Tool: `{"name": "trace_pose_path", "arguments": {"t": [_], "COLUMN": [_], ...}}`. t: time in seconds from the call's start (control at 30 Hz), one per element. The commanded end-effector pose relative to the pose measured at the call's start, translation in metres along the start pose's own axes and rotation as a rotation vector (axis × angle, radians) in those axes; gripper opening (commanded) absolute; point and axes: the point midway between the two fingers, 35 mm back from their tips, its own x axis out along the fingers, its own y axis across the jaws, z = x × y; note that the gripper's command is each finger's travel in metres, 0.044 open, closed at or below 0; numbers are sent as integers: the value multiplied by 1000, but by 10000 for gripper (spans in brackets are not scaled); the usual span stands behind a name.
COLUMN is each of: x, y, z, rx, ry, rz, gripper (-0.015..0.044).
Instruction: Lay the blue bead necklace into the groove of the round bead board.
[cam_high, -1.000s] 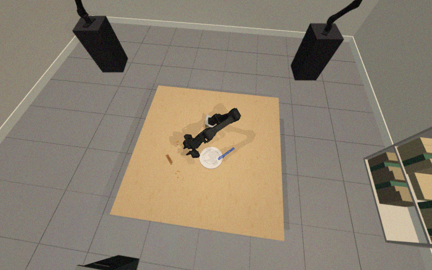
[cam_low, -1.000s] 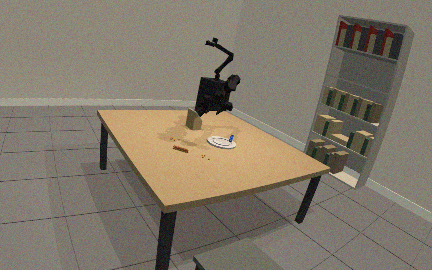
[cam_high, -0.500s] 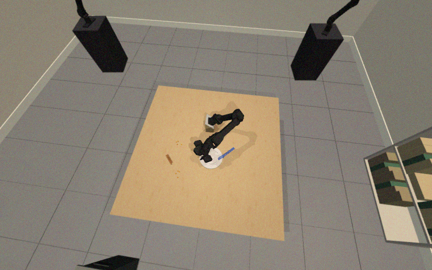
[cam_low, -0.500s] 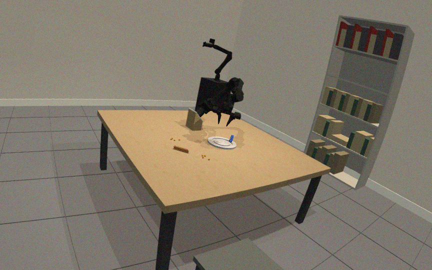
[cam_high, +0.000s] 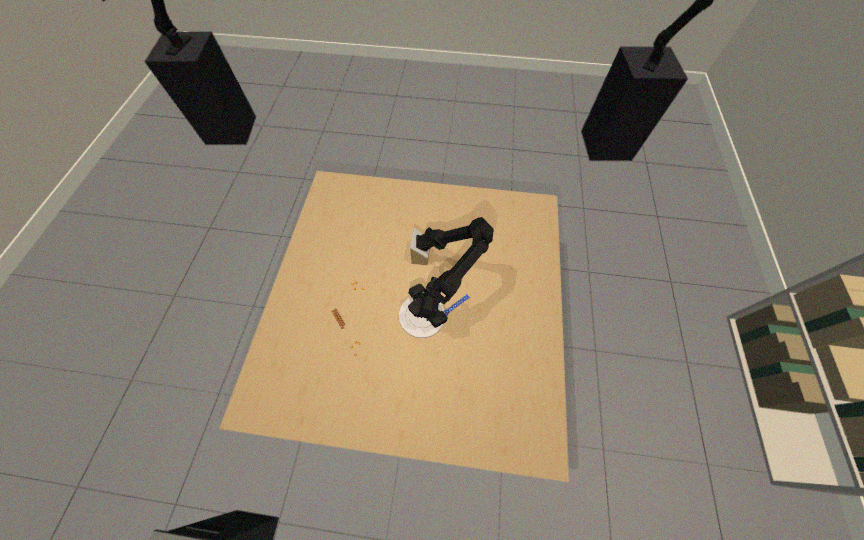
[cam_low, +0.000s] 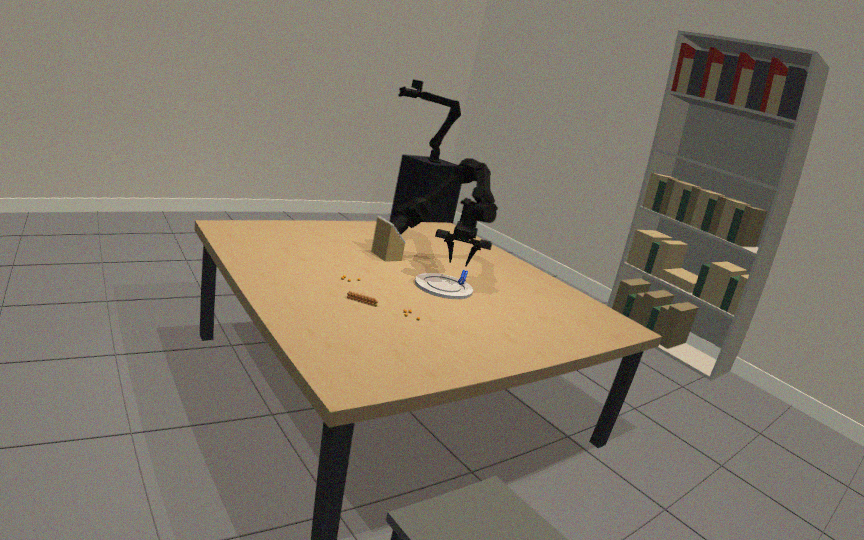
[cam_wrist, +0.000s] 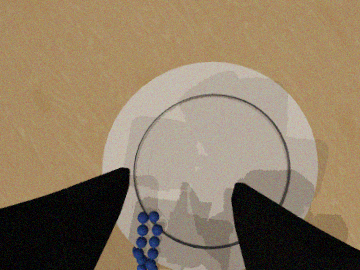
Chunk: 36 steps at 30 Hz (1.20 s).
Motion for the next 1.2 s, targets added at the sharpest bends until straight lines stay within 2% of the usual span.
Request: {"name": "trace_pose_path", "arguments": {"t": [0.0,0.3,1.17], "x": [8,18,44], "y": [6,13,14], "z": [-31,-87,-94], "rx": [-7,-23,-25], "ry": [87,250,250], "rz": [3,-1,1], "gripper": [250,250,250]}}
